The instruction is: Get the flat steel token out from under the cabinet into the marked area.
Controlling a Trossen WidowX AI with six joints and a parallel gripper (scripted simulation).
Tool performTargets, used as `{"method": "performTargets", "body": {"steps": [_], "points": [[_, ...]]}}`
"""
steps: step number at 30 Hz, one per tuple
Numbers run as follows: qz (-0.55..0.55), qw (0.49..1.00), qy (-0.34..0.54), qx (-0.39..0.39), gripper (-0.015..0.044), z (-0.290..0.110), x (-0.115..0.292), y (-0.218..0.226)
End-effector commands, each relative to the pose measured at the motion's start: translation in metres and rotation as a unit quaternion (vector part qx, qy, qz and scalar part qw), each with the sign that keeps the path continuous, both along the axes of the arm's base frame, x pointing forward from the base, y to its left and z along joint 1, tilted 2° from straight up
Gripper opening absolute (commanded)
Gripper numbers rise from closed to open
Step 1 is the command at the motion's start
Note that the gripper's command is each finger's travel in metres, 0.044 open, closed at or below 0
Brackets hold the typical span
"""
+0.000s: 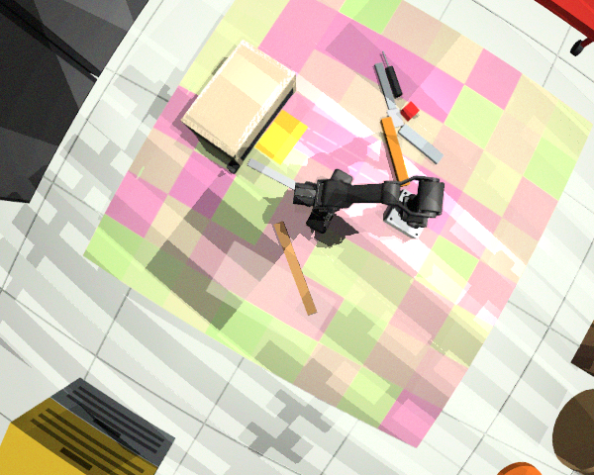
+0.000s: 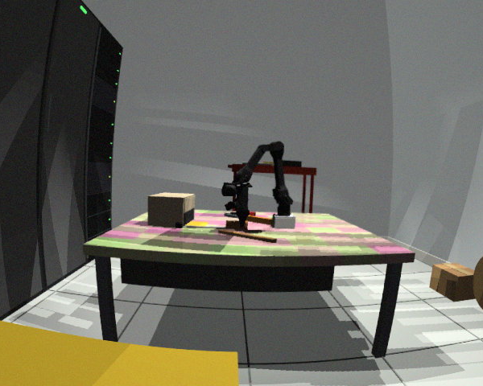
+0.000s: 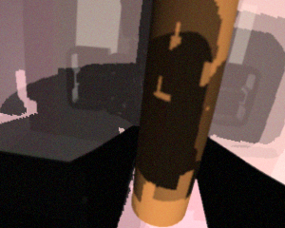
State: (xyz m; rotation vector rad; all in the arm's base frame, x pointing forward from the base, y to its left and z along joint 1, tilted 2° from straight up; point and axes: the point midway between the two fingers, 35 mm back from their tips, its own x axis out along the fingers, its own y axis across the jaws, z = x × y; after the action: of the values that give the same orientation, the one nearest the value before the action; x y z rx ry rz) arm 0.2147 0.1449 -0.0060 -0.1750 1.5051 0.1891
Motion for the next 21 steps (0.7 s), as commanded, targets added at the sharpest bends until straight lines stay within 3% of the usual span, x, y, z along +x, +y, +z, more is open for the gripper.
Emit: {"method": "performTargets", "body": {"steps": [1, 21], "points": [[0.022, 1.0, -0.001, 0.0, 0.0, 0.0007, 0.0001, 0.0007], [0.101, 0.995, -0.002, -0.004, 0.0, 0.0011, -0.0001, 0.0009]]}}
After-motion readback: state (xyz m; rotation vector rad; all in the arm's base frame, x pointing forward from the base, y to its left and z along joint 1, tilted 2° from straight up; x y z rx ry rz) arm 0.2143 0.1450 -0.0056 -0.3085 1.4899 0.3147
